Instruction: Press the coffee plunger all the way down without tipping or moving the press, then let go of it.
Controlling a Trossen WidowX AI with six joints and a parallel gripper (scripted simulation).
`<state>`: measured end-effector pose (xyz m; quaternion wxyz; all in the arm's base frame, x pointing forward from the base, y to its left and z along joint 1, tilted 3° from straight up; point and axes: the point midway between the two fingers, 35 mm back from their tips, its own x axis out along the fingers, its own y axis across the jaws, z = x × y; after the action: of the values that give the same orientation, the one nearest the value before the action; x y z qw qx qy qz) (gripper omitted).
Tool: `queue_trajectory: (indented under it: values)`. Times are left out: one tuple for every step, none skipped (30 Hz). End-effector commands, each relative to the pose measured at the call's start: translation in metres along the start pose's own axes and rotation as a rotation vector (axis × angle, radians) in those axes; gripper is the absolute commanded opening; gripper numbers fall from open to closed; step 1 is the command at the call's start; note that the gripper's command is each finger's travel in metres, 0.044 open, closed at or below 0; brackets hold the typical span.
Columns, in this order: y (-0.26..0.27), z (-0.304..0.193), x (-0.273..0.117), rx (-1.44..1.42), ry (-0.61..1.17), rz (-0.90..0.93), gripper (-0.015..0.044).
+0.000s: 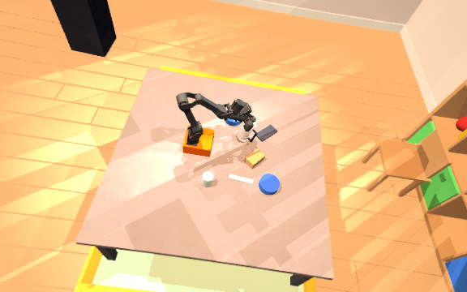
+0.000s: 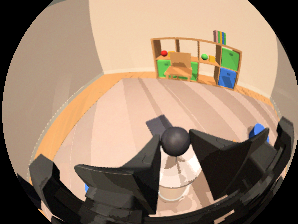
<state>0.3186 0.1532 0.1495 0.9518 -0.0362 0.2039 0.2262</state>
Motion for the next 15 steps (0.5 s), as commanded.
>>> queue_trajectory:
  values:
    - [0.0001,-0.01,0.0038,0.008,0.037,-0.002,0.0119]
    - [0.0001,-0.0098,0.004,0.008,0.037,-0.002,0.0119]
    - [0.0,-0.0097,0.0042,0.008,0.037,-0.002,0.0119]
    - [0.0,-0.0096,0.0043,0.008,0.036,-0.002,0.0119]
    - [0.0,-0.0095,0.0045,0.008,0.036,-0.002,0.0119]
    - [0.0,-0.0093,0.0047,0.008,0.036,-0.002,0.0119]
    - [0.0,-0.0092,0.0048,0.008,0.036,-0.002,0.0119]
    - [0.0,-0.0091,0.005,0.008,0.036,-0.002,0.0119]
    - [0.0,-0.0089,0.0052,0.008,0.036,-0.002,0.0119]
    - [0.0,-0.0087,0.0054,0.008,0.036,-0.001,0.0119]
    - [0.0,-0.0086,0.0056,0.008,0.036,-0.001,0.0119]
    - [0.0,-0.0085,0.0058,0.008,0.036,-0.001,0.0119]
    - [0.0,-0.0084,0.006,0.008,0.036,-0.001,0.0119]
    - [0.0,-0.0083,0.0061,0.008,0.036,-0.001,0.0119]
    - [0.0,-0.0082,0.0063,0.008,0.036,-0.001,0.0119]
